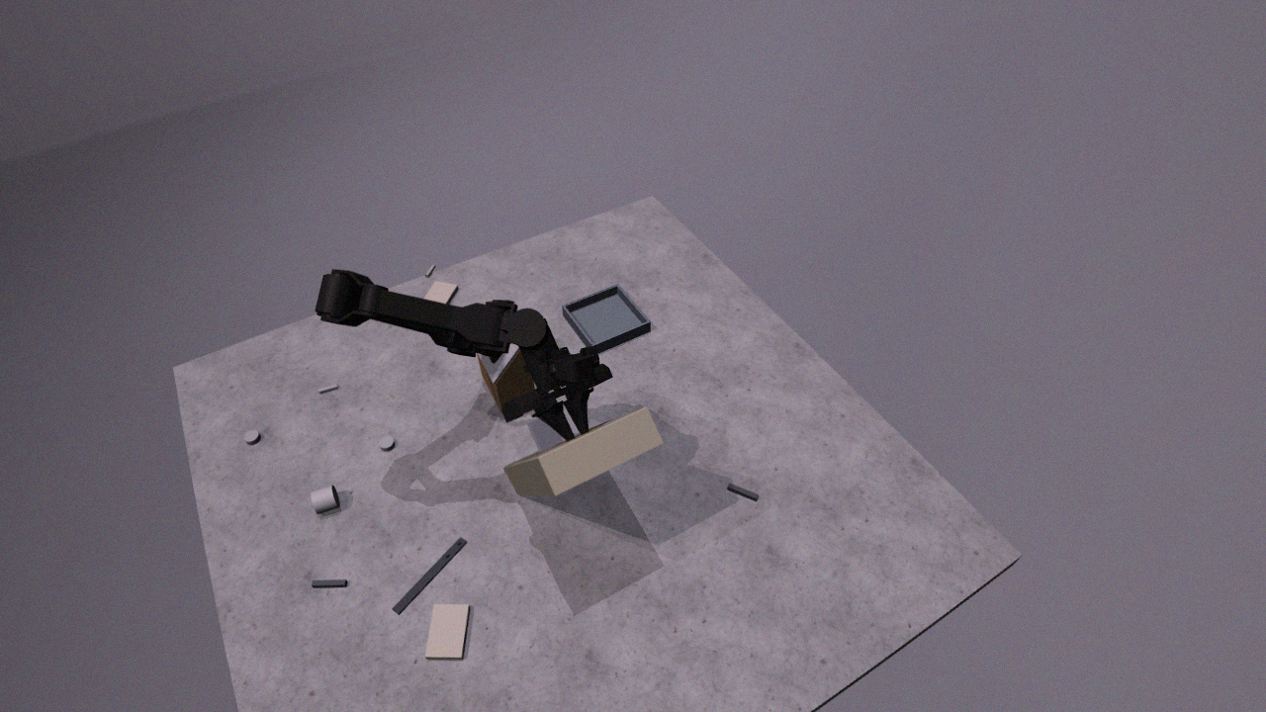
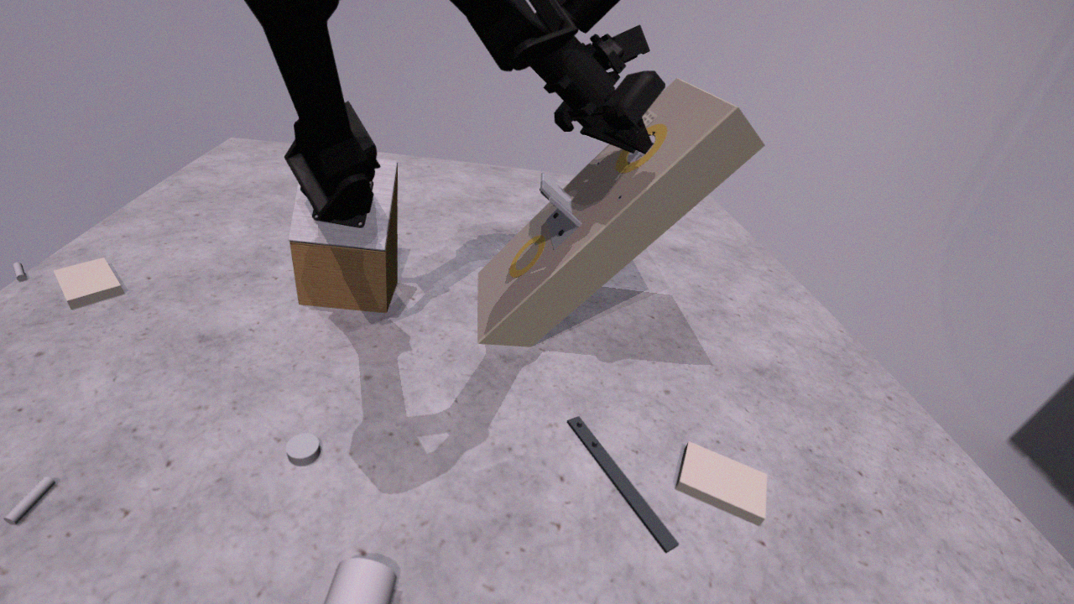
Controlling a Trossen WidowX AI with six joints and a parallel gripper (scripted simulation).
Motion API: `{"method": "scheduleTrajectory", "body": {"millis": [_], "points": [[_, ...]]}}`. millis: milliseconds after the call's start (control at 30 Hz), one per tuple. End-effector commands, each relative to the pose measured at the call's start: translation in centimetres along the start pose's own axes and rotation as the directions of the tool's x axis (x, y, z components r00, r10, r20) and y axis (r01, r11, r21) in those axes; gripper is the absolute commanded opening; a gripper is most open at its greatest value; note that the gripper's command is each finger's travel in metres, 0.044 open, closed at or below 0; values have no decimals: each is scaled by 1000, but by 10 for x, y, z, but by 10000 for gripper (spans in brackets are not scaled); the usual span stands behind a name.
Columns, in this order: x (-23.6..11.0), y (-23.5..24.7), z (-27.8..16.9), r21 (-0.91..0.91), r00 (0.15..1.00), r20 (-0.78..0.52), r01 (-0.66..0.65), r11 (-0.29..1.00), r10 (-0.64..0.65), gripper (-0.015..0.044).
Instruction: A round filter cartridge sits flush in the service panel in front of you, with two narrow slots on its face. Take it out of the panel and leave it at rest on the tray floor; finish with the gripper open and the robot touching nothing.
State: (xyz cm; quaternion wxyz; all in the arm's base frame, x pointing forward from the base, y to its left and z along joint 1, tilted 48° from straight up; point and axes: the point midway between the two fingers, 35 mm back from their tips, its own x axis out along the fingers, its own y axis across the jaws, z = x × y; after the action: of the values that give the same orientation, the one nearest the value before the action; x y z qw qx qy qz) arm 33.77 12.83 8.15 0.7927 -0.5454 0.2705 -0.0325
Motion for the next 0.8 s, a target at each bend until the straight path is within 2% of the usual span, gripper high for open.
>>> {"method": "scheduleTrajectory", "body": {"millis": [0, 500, 767], "points": [[4, 1, -1, -4, 1000, -4, -6, 1000, 6, 114], [7, 1, -1, -4, 1000, -4, -5, 1000, 5, 114], [2, 0, 1, -5, 1000, 2, 3, 1000, -3, 60]]}}
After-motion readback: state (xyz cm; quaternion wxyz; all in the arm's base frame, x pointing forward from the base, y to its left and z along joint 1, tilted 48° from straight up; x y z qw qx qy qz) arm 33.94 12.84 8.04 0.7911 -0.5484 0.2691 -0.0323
